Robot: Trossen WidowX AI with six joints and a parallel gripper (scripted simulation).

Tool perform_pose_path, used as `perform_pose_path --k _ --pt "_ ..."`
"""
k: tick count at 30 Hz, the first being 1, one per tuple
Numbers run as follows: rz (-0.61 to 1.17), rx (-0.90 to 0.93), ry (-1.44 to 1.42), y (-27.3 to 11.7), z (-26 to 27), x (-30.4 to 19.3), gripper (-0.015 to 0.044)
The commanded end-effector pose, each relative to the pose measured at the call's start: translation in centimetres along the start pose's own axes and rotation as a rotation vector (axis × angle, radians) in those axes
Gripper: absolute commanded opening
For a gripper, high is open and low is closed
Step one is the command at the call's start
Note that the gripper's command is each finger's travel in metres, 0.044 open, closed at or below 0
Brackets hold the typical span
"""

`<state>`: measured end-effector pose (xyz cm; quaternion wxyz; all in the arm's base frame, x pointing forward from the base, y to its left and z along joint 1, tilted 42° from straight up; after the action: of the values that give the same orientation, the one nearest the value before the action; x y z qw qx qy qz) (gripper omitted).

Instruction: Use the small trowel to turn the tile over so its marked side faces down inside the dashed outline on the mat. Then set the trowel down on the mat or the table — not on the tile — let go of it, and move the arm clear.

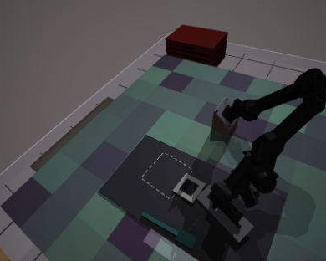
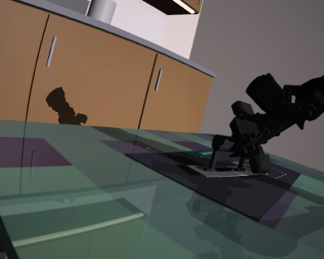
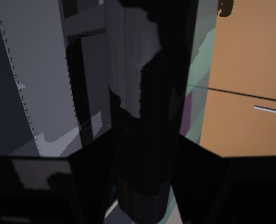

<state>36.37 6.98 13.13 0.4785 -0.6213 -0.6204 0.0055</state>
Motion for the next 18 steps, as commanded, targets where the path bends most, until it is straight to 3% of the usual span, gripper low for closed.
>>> perform_pose_path --k 1,8,18 --pt "-0.007 -0.033 0.002 -2.1 -2.8 -0.1 0.0" --pt "-0.021 -0.034 -0.002 -2.9 -3.5 -0.2 0.0" --pt "-0.229 -0.048 -0.062 -2.8 -2.0 -0.6 0.0"
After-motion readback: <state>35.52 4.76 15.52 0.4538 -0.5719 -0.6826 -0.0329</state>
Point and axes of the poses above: the point midway between the two fingers, 35 mm back from their tips, its own y axis out along the fingers, its own z axis across the jaws, x = y × z, the point moved 3 cm from there along -y, back along the fingers, and after that the axes turned 7 degrees about -y, right-handed, at the moved point
